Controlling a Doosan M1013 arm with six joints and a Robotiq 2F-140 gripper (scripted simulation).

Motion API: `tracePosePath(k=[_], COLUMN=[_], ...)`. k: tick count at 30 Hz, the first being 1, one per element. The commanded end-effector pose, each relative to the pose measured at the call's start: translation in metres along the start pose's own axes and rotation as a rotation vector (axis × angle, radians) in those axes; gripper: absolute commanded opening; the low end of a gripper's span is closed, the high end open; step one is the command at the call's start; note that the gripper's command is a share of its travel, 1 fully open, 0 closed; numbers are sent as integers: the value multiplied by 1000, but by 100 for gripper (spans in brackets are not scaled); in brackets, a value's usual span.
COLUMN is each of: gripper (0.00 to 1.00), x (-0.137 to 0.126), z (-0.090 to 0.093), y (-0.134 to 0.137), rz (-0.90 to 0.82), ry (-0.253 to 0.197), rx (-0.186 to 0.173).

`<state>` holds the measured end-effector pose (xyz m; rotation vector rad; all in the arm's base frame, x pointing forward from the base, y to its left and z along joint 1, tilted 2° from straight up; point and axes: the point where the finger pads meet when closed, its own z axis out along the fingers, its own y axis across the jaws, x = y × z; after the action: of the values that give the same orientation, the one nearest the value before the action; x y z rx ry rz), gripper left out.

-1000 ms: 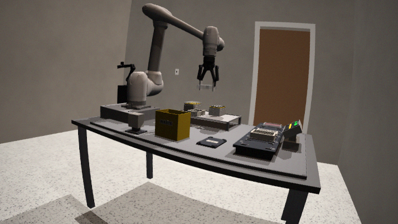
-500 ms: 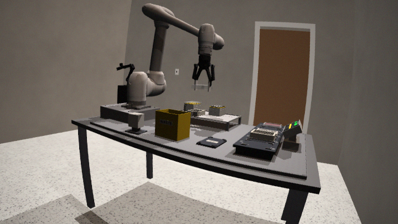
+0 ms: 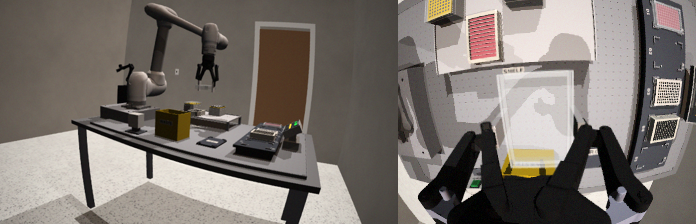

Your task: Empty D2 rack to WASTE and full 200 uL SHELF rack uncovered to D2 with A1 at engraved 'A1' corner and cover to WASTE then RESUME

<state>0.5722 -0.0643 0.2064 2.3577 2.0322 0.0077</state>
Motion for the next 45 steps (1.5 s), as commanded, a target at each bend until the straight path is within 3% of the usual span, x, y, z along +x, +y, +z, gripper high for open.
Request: tracePosePath(k=[1, 43, 45], gripper=[0, 0, 0], x=[0, -1, -1], z=[-1, -1, -1], y=[14, 204, 204], rz=[0, 0, 0], ry=[0, 0, 0], rx=[-1, -1, -1])
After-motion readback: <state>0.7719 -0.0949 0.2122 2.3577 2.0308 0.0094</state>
